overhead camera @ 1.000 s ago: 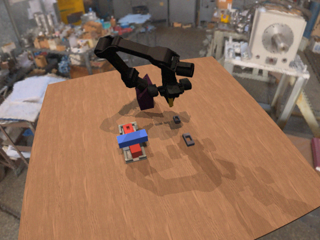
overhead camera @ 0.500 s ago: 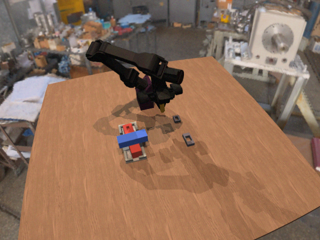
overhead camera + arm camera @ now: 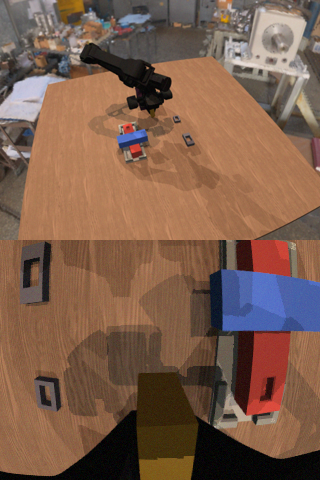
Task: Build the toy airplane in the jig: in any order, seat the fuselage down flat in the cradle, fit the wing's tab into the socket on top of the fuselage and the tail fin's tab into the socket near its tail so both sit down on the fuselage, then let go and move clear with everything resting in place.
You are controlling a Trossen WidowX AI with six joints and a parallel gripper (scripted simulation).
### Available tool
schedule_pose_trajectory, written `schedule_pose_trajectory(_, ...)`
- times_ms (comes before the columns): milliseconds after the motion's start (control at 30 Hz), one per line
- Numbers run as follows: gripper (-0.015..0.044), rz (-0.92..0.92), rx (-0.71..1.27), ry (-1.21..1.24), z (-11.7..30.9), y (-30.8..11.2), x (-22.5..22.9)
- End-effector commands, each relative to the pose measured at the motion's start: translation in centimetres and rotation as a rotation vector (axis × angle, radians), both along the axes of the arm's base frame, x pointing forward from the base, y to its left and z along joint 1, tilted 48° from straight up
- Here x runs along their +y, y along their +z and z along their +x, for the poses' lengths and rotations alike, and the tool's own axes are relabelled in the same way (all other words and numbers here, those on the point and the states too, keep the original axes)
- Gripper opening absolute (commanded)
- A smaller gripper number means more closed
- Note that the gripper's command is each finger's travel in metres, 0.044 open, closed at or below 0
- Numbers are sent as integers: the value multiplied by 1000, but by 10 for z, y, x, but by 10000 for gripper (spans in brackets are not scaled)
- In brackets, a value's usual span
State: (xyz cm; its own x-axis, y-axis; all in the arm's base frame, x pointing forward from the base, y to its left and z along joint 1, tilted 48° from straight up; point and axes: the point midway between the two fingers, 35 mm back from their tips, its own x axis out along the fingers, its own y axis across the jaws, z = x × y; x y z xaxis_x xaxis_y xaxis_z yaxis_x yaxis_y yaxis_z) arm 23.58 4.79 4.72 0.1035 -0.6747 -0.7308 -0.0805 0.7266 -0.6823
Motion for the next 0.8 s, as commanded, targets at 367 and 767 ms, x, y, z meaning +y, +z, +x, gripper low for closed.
schedule_pose_trajectory(367, 0, -26, 12, 16, 0, 26, -44)
schedule_pose_trajectory(767, 0, -55, 23, 21, -7, 45, -78)
